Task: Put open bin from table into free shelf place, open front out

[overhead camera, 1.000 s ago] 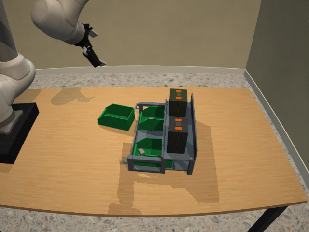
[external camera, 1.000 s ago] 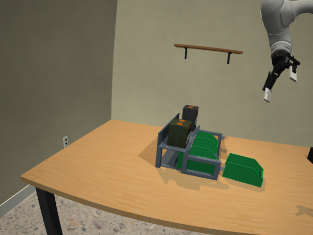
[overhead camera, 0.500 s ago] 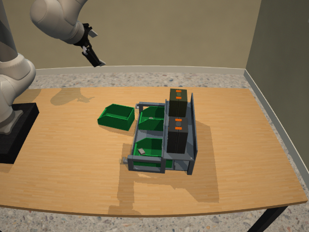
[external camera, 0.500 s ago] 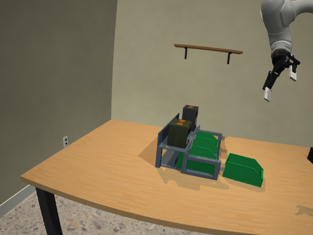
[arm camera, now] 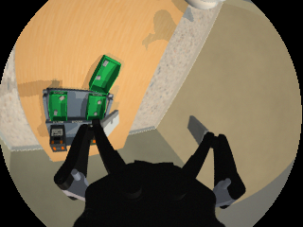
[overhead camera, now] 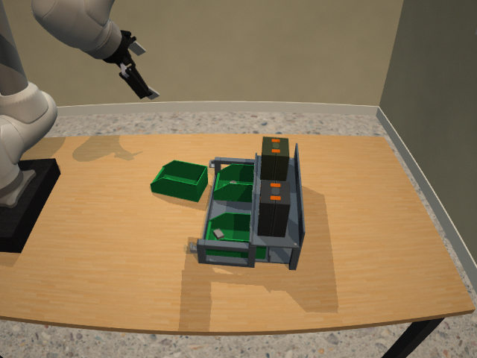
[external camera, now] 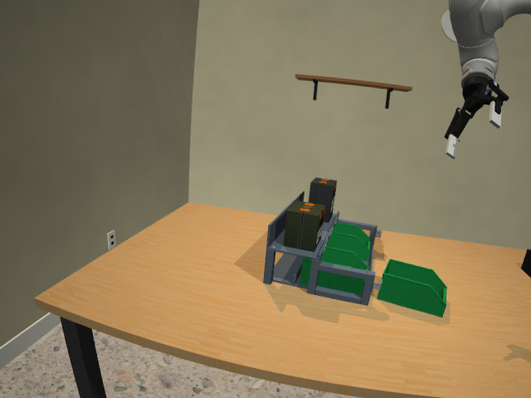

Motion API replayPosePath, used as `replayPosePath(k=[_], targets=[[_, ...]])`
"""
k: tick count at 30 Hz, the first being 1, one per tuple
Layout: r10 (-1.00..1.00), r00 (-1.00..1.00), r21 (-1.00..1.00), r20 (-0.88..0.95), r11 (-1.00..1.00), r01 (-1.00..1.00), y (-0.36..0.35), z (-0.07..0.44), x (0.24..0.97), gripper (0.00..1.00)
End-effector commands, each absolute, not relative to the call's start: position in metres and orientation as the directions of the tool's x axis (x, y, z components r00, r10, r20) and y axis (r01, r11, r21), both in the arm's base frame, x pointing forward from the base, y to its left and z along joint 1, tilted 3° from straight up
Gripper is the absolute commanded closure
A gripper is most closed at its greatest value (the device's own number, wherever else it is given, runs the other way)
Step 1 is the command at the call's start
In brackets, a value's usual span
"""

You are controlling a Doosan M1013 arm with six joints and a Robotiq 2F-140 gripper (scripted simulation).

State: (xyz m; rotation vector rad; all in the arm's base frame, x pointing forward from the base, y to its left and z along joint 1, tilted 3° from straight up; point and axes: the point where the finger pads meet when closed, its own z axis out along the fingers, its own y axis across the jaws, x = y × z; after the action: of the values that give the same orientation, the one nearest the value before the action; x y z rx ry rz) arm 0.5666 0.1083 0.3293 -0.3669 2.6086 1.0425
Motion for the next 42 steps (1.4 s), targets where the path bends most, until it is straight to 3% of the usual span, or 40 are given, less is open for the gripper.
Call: replayPosePath(k=[1, 42], targets=[[-0.140, -0.909, 0.591, -0.394, 0.718, -0.367, 0.091, 0.343, 0.566, 0.00], [-0.303, -0.848, 0.190, -0.434, 0.890, -0.415, -0.095, 0.490, 0.492, 0.00]])
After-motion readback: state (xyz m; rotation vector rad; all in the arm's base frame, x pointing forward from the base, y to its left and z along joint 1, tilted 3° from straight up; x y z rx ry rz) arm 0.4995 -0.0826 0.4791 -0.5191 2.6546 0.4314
